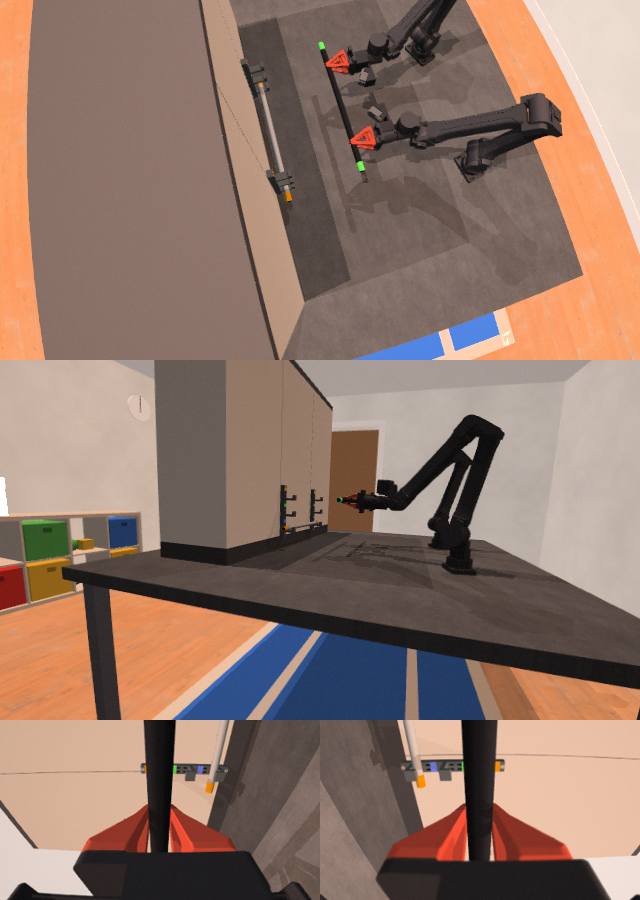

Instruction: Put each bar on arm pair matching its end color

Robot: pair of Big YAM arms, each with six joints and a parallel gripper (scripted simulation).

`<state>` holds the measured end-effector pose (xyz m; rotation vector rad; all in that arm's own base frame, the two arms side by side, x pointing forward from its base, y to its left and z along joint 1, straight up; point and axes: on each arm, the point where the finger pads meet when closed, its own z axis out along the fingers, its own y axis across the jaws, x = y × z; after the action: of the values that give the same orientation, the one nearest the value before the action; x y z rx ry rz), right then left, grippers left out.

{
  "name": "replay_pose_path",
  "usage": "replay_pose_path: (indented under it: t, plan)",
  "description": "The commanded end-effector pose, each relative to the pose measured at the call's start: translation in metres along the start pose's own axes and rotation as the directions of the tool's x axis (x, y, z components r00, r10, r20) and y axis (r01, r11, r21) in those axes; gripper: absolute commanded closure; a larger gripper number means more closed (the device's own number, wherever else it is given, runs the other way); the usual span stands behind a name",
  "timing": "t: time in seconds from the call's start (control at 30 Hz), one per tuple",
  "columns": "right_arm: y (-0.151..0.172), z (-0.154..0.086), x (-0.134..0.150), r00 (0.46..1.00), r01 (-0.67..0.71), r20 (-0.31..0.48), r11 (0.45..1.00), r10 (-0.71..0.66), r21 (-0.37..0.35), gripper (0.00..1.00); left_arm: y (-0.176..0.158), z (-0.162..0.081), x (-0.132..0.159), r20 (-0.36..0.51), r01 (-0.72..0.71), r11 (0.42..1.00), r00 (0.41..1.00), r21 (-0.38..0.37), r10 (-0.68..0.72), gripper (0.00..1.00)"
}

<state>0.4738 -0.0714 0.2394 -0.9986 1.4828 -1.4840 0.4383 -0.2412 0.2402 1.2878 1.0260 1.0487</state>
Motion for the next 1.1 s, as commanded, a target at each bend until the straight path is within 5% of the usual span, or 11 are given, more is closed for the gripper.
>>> replay_pose_path:
  t: [0.0,1.07]
  plan:
    - [-0.008,0.005,0.008,1.000,-0.016,-0.020,0.999,0.017,0.035,1.00,0.013,0.003,0.007,-0.018,0.032,0.998,0.999,-0.050,-0.033,1.00]
    - [0.028,0.005,0.008,1.000,-0.016,-0.020,0.999,0.017,0.036,1.00,-0.024,0.003,0.006,-0.018,0.032,0.998,0.999,-0.050,-0.033,1.00]
